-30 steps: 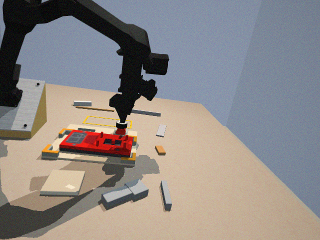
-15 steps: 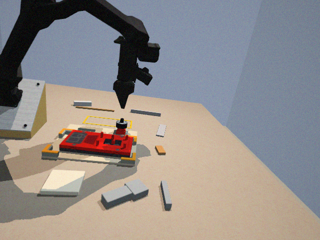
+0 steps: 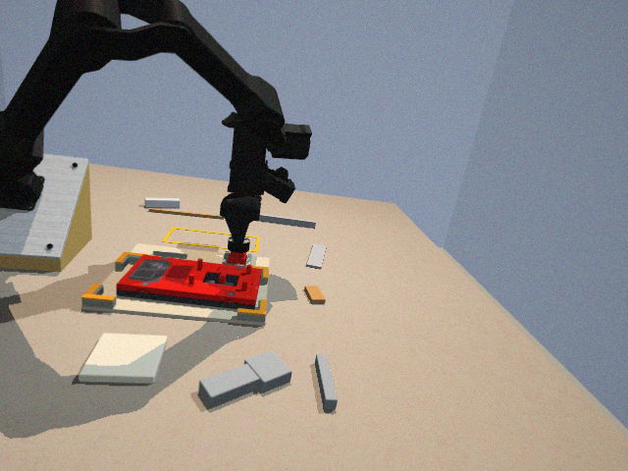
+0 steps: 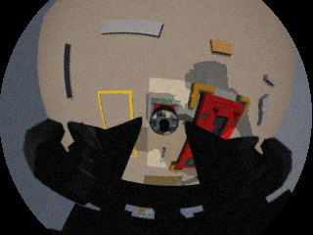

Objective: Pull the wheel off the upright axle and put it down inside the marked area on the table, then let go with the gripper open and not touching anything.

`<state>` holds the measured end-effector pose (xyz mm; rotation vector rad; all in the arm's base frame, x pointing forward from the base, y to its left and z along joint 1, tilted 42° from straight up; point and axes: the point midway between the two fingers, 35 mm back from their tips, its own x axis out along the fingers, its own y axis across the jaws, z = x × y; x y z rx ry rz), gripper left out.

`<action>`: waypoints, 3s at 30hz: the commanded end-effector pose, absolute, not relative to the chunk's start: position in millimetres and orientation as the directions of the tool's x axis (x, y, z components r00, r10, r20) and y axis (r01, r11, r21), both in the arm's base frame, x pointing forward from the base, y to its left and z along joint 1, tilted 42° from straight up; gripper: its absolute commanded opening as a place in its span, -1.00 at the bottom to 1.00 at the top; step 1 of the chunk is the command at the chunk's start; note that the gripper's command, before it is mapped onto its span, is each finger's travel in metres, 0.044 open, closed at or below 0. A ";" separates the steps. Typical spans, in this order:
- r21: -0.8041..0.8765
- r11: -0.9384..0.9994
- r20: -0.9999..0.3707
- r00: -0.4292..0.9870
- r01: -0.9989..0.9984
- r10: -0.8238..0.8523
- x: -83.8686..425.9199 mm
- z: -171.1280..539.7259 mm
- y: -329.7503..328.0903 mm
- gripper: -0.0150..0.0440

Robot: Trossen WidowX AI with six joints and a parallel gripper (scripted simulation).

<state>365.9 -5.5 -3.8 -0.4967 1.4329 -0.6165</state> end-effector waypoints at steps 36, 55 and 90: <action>-0.656 0.749 -0.750 0.029 0.090 -0.660 364.4 -5.1 -6.4 -0.49; -0.656 0.749 -0.750 0.029 0.090 -0.660 364.4 -0.6 -2.1 -0.49; -0.657 0.749 -0.750 0.030 0.088 -0.661 364.1 7.9 5.7 -0.49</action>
